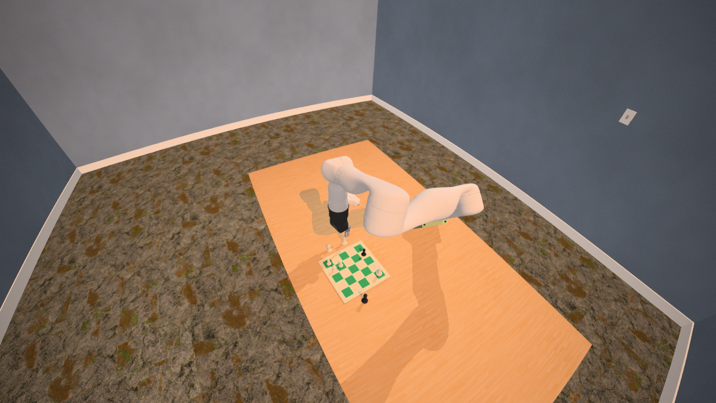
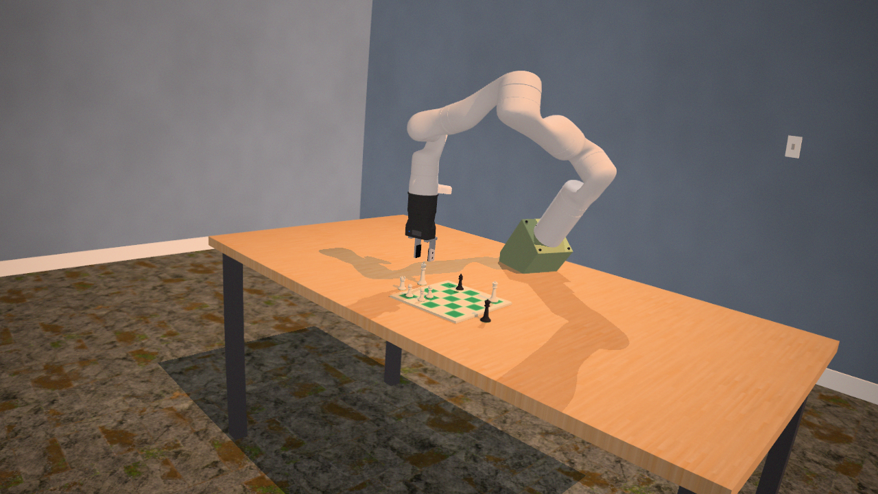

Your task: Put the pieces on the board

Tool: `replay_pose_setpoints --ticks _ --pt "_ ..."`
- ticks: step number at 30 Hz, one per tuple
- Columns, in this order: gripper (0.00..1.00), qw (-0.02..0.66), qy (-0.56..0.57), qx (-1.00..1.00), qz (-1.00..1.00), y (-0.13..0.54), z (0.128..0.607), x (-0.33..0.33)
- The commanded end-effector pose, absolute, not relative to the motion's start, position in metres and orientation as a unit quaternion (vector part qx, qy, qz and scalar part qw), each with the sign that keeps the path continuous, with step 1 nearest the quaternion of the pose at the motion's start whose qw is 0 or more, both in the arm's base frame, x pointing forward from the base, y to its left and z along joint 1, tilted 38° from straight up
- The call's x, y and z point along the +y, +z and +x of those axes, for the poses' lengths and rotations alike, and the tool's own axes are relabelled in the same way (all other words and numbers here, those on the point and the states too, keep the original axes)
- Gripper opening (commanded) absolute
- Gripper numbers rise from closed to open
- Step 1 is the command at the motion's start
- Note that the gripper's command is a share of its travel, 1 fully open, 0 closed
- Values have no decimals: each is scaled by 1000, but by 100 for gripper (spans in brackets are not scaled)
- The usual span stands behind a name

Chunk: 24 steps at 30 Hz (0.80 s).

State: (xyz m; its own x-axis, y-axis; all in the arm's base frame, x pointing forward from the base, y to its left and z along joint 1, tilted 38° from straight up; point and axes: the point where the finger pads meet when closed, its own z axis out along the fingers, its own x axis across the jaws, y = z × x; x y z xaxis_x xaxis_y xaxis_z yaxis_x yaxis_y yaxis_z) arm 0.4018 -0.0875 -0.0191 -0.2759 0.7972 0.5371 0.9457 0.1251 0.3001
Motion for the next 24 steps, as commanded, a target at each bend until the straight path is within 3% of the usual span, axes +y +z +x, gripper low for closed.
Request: replay_pose_setpoints --ticks 1,24 --pt "79 123 -301 -740 -589 -20 402 -87" --pt "79 123 -301 -740 -589 -51 409 -64"
